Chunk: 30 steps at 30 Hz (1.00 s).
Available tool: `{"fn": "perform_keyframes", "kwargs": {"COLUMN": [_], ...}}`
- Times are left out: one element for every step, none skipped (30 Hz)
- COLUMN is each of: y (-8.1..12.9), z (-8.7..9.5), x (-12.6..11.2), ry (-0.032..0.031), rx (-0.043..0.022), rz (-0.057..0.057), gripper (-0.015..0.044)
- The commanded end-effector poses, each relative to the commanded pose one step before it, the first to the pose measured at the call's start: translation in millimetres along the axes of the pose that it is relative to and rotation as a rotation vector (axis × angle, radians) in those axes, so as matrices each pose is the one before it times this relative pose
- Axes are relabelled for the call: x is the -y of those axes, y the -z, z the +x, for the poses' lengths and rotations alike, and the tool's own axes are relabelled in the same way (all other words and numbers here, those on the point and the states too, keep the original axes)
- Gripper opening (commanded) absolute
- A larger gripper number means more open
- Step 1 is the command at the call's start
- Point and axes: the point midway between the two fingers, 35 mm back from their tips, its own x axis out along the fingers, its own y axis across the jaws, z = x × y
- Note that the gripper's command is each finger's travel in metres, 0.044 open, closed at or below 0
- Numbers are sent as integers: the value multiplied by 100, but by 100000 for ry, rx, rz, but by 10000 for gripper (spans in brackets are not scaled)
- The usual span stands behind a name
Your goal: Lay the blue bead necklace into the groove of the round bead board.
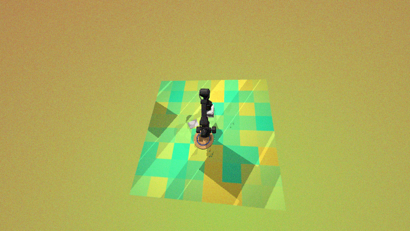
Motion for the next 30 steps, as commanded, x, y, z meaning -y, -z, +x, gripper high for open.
{"fn": "perform_keyframes", "kwargs": {"y": [-216, -12, -13, -13, -13, -24, -13, -13, -13, -13, -14, -14, -11, -11, -9, -5, -2, 0, 0, 0, 0, 0, 0, 0, 0, 0, 0, 0, 0, 0], "z": [-1378, -45, -45, -45, -45, -79, -40, -40, -40, -40, -39, -39, -31, -31, -24, -13, -4, 0, 0, 0, 0, 0, 0, 0, 0, 0, 0, 0, 0, 0], "x": [430, 12, 11, 11, 10, 17, 8, 8, 7, 7, 6, 5, 4, 3, 2, 1, 0, 0, 0, 0, 0, 0, 0, 0, 0, 0, 0, 0, 0, 0], "ry": [-574, 1, 1, 1, 1, 2, 1, 1, 1, 1, 1, 1, 0, 0, 0, 0, 0, 0, 0, 0, 0, 0, 0, 0, 0, 0, 0, 0, 0, 0], "rx": [1117, 1, 1, 1, 1, 3, 1, 1, 1, 1, 1, 1, 1, 1, 1, 0, 0, 0, 0, 0, 0, 0, 0, 0, 0, 0, 0, 0, 0, 0], "rz": [86294, 4611, 4605, 4606, 4611, 4659, 4602, 4605, 4607, 4612, 4611, 4606, 4590, 4589, 4579, 1652, 592, 0, 0, 0, 0, 0, 0, 0, 0, 0, 0, 0, 0, 0], "gripper": [120, 120, 120, 120, 120, 120, 120, 120, 120, 120, 120, 120, 120, 120, 120, 120, 120, 120, 120, 120, 120, 120, 120, 120, 120, 120, 120, 120, 120, 120]}}
